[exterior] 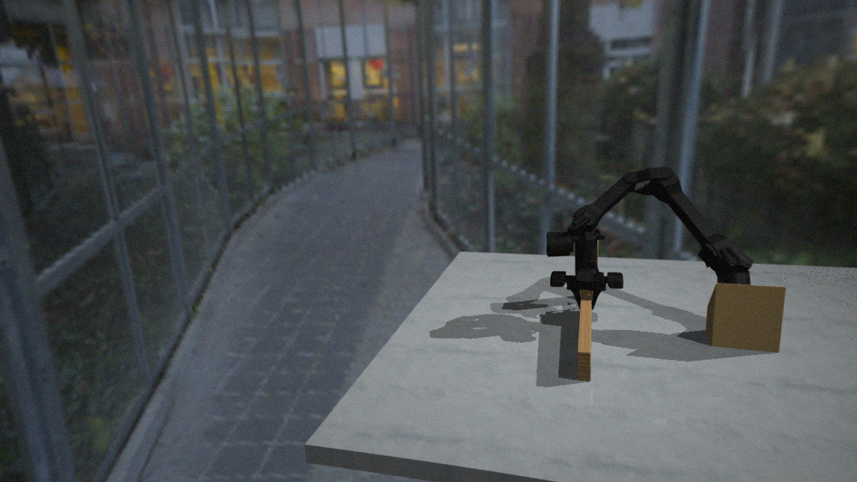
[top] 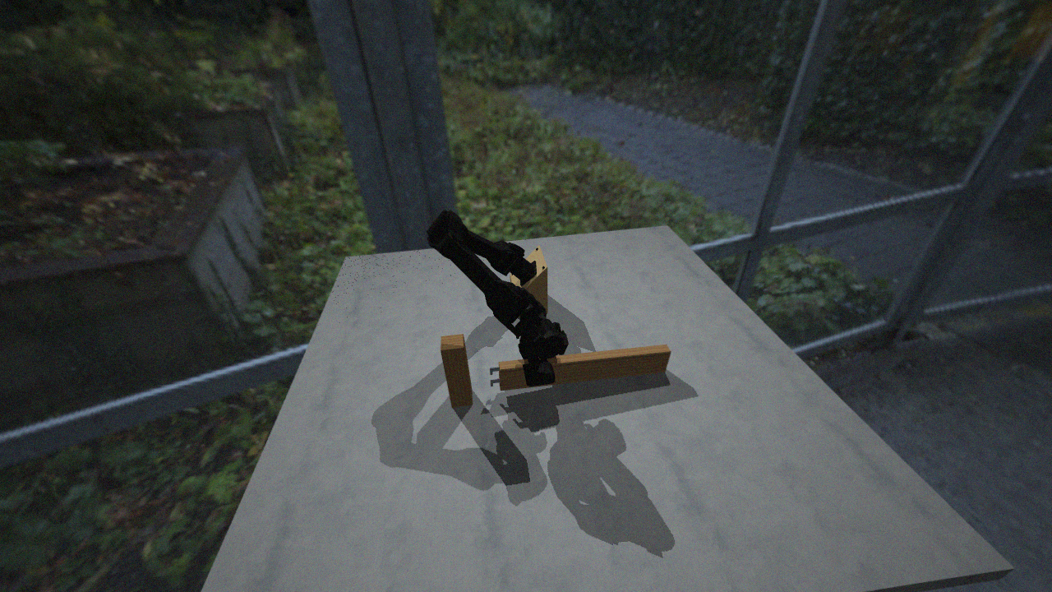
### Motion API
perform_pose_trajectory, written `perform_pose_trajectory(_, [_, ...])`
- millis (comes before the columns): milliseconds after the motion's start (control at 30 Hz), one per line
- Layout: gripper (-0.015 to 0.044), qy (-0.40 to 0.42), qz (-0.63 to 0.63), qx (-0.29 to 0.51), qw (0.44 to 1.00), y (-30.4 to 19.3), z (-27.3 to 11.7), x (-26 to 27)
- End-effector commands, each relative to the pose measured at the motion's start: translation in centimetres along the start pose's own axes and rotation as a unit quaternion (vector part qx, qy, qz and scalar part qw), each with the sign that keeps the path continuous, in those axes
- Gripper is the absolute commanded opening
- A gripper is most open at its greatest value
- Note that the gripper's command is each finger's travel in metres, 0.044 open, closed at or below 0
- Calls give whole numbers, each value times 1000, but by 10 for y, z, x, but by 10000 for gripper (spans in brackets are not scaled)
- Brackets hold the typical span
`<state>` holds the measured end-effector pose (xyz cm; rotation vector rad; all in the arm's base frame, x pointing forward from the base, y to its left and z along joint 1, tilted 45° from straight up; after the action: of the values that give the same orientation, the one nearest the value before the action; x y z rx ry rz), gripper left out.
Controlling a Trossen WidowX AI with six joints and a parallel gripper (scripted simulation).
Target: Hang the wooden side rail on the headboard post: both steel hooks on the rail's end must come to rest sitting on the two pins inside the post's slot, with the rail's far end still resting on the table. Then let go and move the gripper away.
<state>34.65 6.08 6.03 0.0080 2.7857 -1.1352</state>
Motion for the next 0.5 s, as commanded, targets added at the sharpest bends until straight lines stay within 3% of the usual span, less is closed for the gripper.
perform_pose_trajectory(0, [0, -10, 4, -5, 1000, -1, -6, -4])
perform_pose_trajectory(467, [0, -10, 4, -5, 1000, -3, -6, -3])
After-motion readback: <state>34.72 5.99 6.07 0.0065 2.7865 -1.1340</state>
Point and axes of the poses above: the point midway between the two fingers, 35 mm back from their tips, its own z axis out along the fingers, its own x axis across the jaws, y = z × x, the point moved 8 cm from there along -z, back along the fingers, and after that the axes turned 11 degrees about z, right-handed, at the moved point
